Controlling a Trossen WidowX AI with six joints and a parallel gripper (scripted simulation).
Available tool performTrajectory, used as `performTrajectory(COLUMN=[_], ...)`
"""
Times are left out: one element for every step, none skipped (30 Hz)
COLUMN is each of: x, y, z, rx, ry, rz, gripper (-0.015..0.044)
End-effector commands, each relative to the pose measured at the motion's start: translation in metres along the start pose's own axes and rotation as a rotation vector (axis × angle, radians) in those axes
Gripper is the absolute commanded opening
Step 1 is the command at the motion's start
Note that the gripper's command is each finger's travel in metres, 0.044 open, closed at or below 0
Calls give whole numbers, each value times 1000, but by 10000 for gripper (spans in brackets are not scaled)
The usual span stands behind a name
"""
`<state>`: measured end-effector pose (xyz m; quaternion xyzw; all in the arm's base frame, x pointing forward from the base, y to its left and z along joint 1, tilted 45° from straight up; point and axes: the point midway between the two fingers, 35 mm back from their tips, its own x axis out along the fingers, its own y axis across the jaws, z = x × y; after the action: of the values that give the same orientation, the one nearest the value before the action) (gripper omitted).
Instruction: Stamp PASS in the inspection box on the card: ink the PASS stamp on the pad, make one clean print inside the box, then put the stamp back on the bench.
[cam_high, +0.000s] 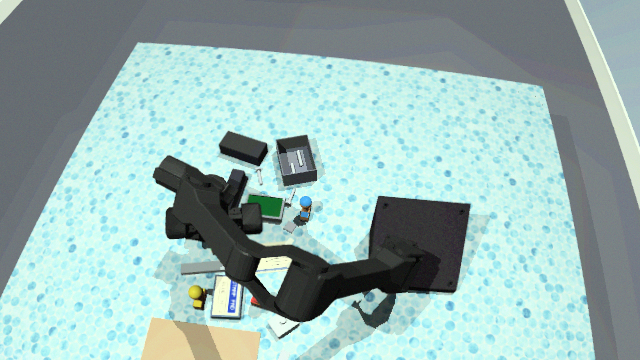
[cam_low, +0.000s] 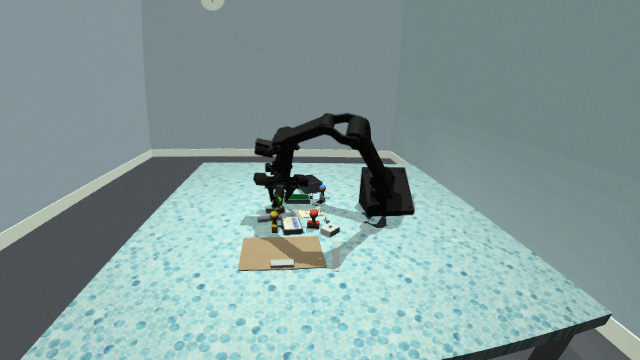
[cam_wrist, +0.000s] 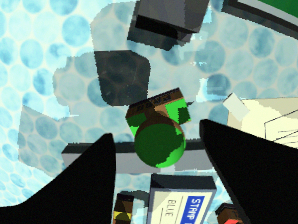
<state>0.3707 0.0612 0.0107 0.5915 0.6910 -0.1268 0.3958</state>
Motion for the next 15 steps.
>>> performTrajectory(x=[-27, -40, -53, -66, -80, -94, -104, -110, -112, -112, -112, -112, -112, -112, -112], y=[8, 10, 12, 13, 14, 14, 14, 14, 14, 14, 14, 14, 14, 14, 14], z=[5, 6, 7, 7, 7, 6, 5, 5, 4, 4, 4, 4, 4, 4, 4], rx=[-2, 0, 1, 2, 3, 4, 5, 5, 5, 5, 5, 5, 5, 5, 5], ry=[-8, -8, -8, -8, -6, -5, -3, -2, -1, -1, -1, -1, -1, -1, -1], rz=[3, 2, 1, 0, 0, 0, -1, -1, -1, -1, -1, -1, -1, -1, -1], gripper=[254, 254, 254, 254, 254, 254, 254, 254, 254, 254, 254, 254, 254, 254, 254])
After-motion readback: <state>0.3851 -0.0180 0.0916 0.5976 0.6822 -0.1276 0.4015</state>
